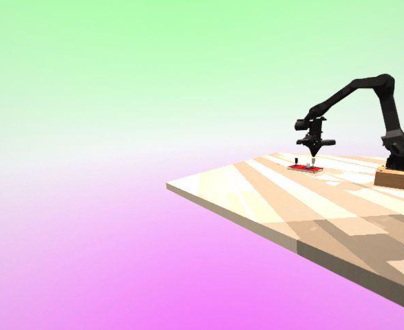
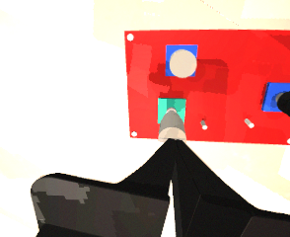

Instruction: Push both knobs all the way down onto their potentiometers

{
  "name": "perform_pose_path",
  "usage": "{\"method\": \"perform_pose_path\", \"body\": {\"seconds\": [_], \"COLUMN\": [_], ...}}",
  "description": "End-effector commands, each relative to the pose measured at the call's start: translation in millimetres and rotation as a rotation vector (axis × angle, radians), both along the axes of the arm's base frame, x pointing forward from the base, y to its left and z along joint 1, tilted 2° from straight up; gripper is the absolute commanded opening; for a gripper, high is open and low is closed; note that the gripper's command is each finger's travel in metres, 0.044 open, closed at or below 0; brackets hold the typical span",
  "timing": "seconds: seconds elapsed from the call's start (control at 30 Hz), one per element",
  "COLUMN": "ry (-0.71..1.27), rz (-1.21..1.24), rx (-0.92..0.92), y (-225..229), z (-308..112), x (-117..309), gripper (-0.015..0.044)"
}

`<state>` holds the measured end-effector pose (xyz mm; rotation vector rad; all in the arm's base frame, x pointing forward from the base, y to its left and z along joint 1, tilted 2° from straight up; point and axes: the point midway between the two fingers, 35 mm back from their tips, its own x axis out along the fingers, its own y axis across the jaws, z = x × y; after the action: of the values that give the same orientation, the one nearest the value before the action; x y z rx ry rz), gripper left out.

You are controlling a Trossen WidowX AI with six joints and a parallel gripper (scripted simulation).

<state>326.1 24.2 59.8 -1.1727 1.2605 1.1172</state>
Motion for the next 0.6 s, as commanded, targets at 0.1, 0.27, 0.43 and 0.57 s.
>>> {"method": "perform_pose_path", "body": {"seconds": [0.1, 0.27, 0.43, 0.57], "ry": [0.004, 0.004, 0.004, 0.004], "rz": [0.004, 0.004, 0.004, 0.004], "rx": [0.003, 0.003, 0.003, 0.003], "y": [0.3, 0.3, 0.2, 0.2], "z": [-1.2, -2.5, -3.8, -4.9], "x": [-1.0, -1.0, -1.0, -0.9], "gripper": [0.0, 0.0, 0.0, 0.0]}}
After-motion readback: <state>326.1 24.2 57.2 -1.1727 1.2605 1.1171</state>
